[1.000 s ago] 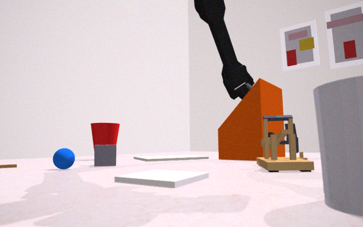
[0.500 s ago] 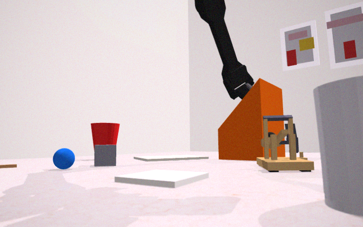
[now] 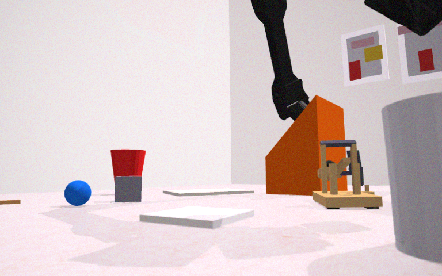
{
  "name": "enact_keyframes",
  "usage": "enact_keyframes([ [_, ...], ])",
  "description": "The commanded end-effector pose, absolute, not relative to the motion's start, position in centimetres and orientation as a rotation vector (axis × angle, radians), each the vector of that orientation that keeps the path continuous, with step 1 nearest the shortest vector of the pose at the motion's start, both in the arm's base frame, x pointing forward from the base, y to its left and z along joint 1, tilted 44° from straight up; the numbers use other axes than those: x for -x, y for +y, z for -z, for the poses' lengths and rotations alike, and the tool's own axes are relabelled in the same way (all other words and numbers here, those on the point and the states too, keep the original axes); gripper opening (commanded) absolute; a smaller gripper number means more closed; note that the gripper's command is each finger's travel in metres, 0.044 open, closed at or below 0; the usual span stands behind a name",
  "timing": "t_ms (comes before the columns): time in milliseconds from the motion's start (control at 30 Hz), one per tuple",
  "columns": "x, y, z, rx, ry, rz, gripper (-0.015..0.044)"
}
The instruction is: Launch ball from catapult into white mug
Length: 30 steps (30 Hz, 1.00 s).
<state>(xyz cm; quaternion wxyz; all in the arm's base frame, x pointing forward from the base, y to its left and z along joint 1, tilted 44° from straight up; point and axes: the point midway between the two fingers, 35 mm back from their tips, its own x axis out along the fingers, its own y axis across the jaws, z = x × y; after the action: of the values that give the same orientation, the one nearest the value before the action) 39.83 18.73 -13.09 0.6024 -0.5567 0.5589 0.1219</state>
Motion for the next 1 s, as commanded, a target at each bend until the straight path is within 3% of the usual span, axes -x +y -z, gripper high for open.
enact_keyframes([
  [0, -36.7, 18.1, 14.6, 1.435, 1.354, -0.347, 0.0000],
  [967, -21.0, 11.9, 16.2, 2.376, 1.551, -0.776, 0.0000],
])
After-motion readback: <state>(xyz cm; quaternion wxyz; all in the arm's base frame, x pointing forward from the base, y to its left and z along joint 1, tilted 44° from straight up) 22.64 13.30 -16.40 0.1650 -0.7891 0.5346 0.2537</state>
